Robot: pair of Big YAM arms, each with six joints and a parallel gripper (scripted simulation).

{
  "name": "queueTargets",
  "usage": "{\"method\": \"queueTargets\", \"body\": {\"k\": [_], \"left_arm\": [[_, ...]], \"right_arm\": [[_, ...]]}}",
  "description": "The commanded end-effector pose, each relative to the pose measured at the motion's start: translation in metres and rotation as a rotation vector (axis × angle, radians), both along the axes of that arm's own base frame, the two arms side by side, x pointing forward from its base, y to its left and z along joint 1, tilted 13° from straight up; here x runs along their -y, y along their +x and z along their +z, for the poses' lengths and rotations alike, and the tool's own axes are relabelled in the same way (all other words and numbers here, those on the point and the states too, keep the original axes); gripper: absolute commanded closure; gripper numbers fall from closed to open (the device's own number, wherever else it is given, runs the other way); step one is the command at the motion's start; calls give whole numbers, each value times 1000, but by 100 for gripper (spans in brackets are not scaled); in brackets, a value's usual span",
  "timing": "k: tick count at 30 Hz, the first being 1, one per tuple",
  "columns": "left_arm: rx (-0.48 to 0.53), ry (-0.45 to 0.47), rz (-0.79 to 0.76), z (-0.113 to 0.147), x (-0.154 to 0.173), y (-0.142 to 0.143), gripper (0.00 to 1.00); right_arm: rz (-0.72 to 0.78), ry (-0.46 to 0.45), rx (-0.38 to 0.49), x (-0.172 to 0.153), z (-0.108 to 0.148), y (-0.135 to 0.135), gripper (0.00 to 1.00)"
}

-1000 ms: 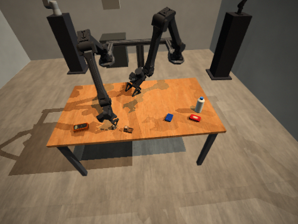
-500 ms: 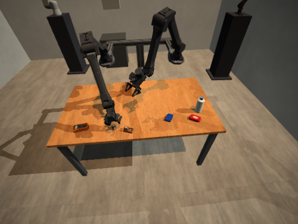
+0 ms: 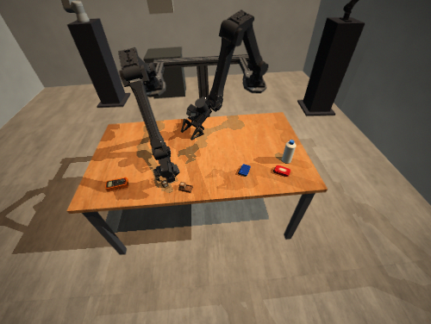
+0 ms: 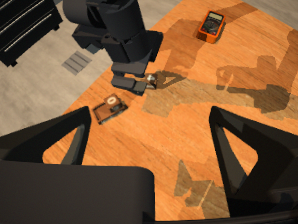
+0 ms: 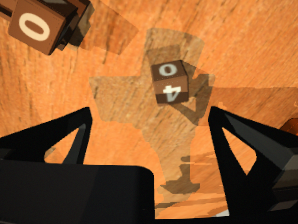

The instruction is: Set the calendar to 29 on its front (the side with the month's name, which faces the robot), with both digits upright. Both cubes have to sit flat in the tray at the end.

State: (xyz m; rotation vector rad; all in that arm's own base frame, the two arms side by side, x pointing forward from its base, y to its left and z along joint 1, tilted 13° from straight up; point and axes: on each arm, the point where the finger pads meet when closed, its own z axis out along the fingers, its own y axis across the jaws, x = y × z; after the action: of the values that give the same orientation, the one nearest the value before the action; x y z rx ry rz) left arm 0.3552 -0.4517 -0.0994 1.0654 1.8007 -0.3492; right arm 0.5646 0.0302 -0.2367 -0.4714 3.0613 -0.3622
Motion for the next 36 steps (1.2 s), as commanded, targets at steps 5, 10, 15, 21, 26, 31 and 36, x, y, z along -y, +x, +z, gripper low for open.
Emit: {"method": "queueTargets", "body": {"k": [5, 10, 15, 21, 26, 31, 36], "left_arm": [[18, -14, -7, 8, 9, 6, 0], [18, -14, -7, 8, 9, 6, 0], [18, -14, -7, 8, 9, 6, 0], [18, -14, -7, 8, 9, 6, 0], [18, -14, -7, 8, 9, 6, 0], [18, -14, -7, 8, 9, 6, 0], [18, -14, -7, 8, 9, 6, 0]], "right_arm": [[423, -62, -96, -18, -4, 10, 0], [570, -93, -115, -18, -6, 15, 0], [789, -144, -165, -27, -7, 17, 0], [954, -187, -203, -32, -4, 17, 0], [944, -192, -207, -25, -7, 17, 0], [926, -190, -209, -24, -7, 15, 0], [905, -189, -201, -24, -7, 15, 0]]}}
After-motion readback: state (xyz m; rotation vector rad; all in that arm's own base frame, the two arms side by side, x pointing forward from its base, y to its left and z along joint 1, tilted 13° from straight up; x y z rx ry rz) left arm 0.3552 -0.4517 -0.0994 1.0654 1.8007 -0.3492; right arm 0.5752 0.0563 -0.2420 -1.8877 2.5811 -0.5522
